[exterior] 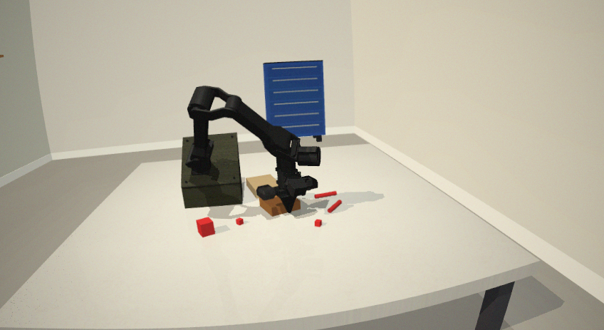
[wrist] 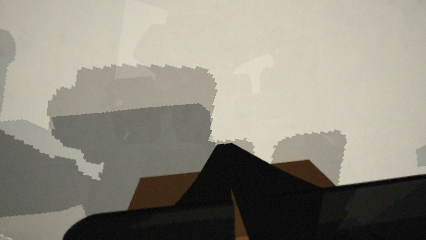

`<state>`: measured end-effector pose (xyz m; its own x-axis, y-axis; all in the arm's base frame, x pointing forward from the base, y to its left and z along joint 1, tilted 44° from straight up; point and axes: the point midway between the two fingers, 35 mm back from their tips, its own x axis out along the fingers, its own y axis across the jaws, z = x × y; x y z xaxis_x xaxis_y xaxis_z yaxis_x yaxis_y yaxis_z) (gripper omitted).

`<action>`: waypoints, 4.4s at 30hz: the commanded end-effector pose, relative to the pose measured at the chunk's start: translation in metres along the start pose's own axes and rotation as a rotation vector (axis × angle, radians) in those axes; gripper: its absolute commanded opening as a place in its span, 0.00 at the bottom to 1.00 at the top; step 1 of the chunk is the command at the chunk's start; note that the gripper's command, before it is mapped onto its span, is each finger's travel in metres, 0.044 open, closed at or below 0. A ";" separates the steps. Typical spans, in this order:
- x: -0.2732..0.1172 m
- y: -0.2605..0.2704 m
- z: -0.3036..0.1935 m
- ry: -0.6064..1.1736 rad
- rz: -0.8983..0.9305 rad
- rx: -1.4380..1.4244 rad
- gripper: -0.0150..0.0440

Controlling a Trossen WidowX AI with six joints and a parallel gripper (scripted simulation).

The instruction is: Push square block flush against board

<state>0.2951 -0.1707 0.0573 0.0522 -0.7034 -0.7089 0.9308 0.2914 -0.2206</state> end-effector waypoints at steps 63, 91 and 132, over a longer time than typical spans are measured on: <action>0.000 0.004 -0.015 0.005 -0.001 -0.003 0.25; -0.052 0.002 -0.033 0.004 -0.001 -0.003 0.25; 0.000 0.006 -0.085 0.010 -0.001 0.023 0.25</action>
<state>0.2792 -0.1210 0.0112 0.0667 -0.7122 -0.6988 0.9460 0.2679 -0.1828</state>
